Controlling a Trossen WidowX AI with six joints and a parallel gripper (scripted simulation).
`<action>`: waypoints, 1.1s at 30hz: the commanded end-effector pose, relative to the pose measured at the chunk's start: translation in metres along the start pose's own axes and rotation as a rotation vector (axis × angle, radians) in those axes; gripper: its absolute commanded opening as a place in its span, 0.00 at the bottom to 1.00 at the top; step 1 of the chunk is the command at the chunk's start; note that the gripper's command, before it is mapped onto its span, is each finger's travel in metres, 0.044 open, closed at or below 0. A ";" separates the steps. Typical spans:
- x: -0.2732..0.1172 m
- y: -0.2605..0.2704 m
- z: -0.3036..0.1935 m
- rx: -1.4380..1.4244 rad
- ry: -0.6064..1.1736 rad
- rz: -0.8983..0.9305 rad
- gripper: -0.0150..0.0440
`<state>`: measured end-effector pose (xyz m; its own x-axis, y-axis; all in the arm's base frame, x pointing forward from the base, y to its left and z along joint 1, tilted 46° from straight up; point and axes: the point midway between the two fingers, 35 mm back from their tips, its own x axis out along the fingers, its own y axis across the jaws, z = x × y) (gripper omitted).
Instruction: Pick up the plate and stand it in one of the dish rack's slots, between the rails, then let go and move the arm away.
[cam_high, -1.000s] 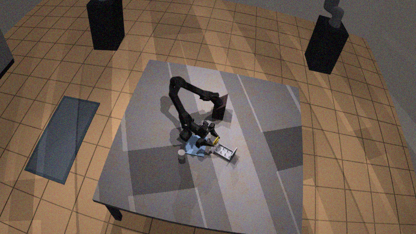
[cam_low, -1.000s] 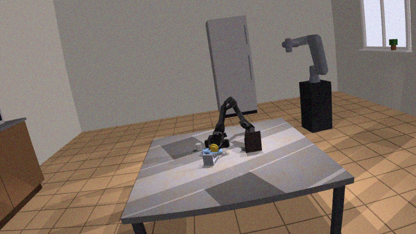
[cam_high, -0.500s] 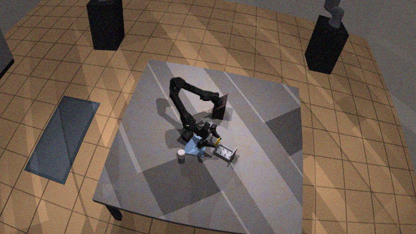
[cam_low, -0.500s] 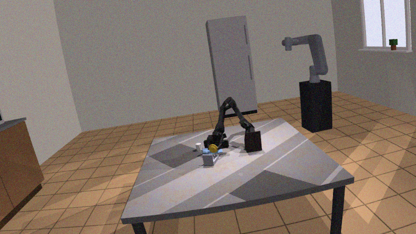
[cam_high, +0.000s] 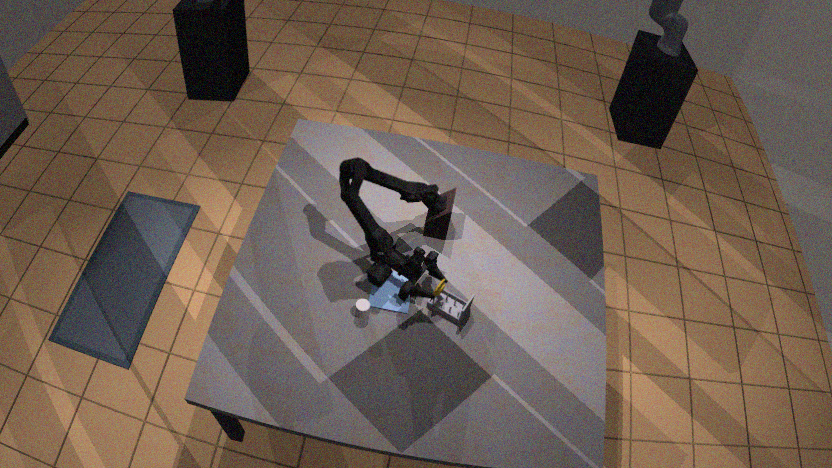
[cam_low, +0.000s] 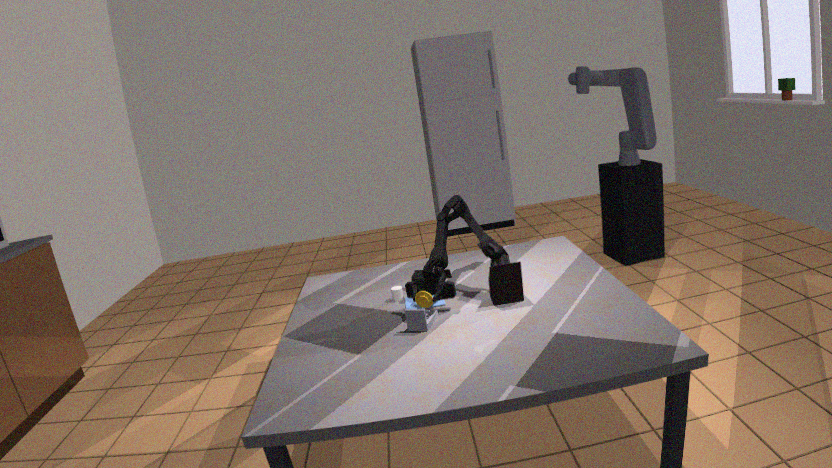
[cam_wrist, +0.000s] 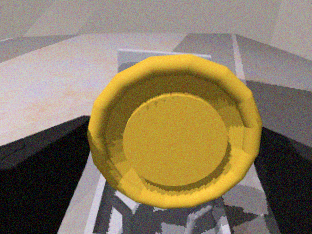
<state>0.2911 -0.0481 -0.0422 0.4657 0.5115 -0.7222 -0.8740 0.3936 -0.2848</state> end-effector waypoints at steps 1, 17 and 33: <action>0.010 0.002 0.002 0.001 -0.003 0.008 0.25; 0.018 0.003 -0.019 -0.002 0.000 0.005 0.25; 0.017 0.004 -0.015 0.000 0.003 0.007 0.48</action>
<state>0.2937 -0.0497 -0.0651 0.4593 0.5118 -0.7260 -0.8771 0.3904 -0.2797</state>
